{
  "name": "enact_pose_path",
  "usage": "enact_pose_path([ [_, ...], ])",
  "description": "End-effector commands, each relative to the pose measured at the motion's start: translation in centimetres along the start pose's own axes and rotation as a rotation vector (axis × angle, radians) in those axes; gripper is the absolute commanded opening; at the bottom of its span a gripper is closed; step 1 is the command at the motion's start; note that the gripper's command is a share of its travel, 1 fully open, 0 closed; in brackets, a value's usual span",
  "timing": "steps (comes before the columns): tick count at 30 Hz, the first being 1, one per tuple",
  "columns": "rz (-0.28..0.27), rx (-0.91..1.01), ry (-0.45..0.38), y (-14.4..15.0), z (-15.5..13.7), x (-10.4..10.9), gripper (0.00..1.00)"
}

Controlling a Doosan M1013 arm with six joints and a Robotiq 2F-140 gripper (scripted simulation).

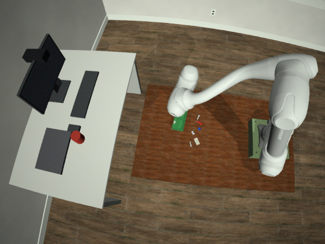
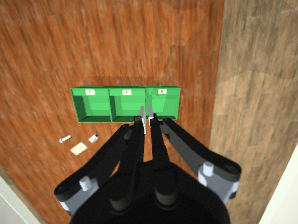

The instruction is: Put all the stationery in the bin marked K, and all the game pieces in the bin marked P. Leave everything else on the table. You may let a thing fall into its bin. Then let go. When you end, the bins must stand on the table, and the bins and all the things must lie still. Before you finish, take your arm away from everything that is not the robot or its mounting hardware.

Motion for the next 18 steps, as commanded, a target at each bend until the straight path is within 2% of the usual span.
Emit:
enact_pose_path([
  [1,0.0,0.0,0.0,-1.1,0.2,0.0,0.05],
  [9,0.0,0.0,0.0,-4.9,0.7,0.0,0.05],
  [18,0.0,0.0,0.0,-4.9,0.7,-1.1,0.05],
])
Point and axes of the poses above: the point where the finger pads meet when closed, its own x axis back along the fingers, its own y axis across the jaws, z = x × y, the point moved 7 cm from there along x, back along the fingers, and after that the axes turned 2 degrees about x, right-handed, at the moved point
